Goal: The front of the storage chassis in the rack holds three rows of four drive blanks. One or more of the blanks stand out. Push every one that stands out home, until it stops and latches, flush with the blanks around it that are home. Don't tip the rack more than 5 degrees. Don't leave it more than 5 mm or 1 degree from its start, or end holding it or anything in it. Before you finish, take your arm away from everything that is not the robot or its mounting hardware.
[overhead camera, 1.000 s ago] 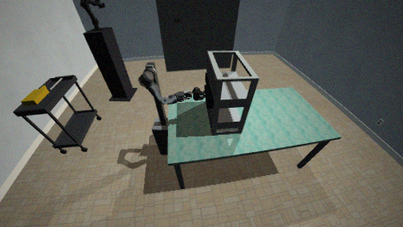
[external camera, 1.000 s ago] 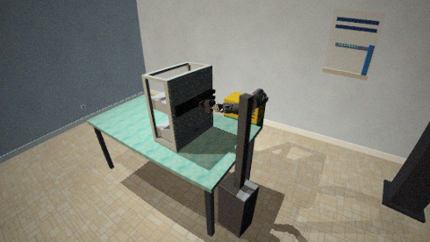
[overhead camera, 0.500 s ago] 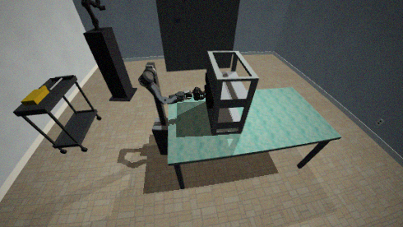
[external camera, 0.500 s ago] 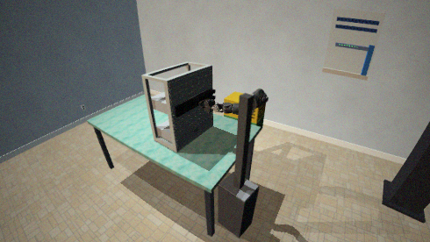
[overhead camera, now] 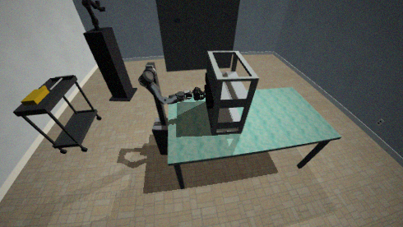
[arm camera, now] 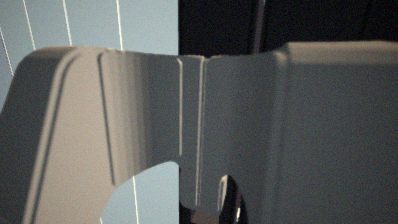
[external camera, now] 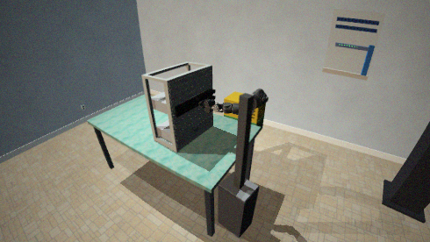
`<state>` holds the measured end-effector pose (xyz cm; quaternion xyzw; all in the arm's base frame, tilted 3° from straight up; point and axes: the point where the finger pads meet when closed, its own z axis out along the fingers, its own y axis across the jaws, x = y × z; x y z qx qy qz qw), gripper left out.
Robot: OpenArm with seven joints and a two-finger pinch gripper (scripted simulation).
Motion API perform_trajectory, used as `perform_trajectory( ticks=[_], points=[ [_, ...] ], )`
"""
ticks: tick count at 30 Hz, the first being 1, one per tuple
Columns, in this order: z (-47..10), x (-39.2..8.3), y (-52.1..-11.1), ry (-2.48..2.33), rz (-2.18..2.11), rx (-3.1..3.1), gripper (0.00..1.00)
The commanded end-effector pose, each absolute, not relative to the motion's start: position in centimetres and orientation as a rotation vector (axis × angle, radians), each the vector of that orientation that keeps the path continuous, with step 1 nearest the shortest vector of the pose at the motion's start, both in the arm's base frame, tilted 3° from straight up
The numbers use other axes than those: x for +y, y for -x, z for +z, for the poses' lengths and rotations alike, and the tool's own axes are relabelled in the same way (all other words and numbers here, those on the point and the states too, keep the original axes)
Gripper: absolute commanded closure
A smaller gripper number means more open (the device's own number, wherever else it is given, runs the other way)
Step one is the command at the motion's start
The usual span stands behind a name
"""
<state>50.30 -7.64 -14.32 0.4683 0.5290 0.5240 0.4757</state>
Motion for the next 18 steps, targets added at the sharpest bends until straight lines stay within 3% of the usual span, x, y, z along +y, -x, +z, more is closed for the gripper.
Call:
perform_trajectory(
  ticks=[1, 18],
  points=[
    [-12.9, -7.12, -50.53, -1.106, 1.316, 1.27, 1.0],
    [-12.99, -7.21, -50.85, -1.106, 1.316, 1.27, 1.0]
  ],
)
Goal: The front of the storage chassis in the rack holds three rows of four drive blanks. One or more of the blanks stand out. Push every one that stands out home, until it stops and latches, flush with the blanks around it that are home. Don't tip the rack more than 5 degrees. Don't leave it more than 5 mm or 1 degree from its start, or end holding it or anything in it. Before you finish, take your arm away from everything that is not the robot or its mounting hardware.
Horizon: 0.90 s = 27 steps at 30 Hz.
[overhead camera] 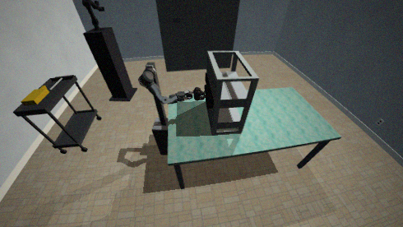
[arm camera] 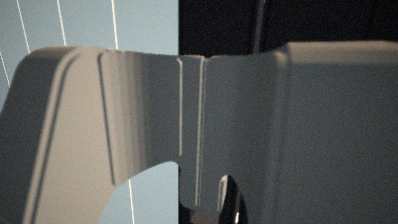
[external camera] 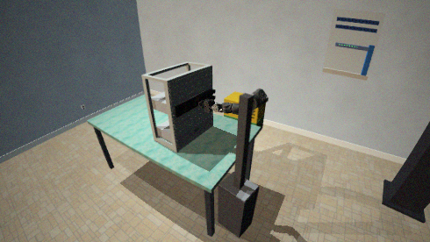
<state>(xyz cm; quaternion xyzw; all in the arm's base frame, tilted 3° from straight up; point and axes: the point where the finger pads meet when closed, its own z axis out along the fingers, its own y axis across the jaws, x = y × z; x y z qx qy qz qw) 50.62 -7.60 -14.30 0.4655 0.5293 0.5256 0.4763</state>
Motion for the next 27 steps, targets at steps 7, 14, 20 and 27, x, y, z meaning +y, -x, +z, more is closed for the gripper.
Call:
perform_trajectory(
  ticks=[7, 14, 20, 27],
  points=[
    [-12.99, -7.21, -50.85, -1.106, 1.316, 1.27, 1.0],
    [-12.99, -7.21, -50.85, -1.106, 1.316, 1.27, 1.0],
    [-13.1, -7.29, -50.97, -1.107, 1.315, 1.271, 1.0],
    [-13.14, -7.33, -51.04, -1.107, 1.315, 1.271, 1.0]
  ],
)
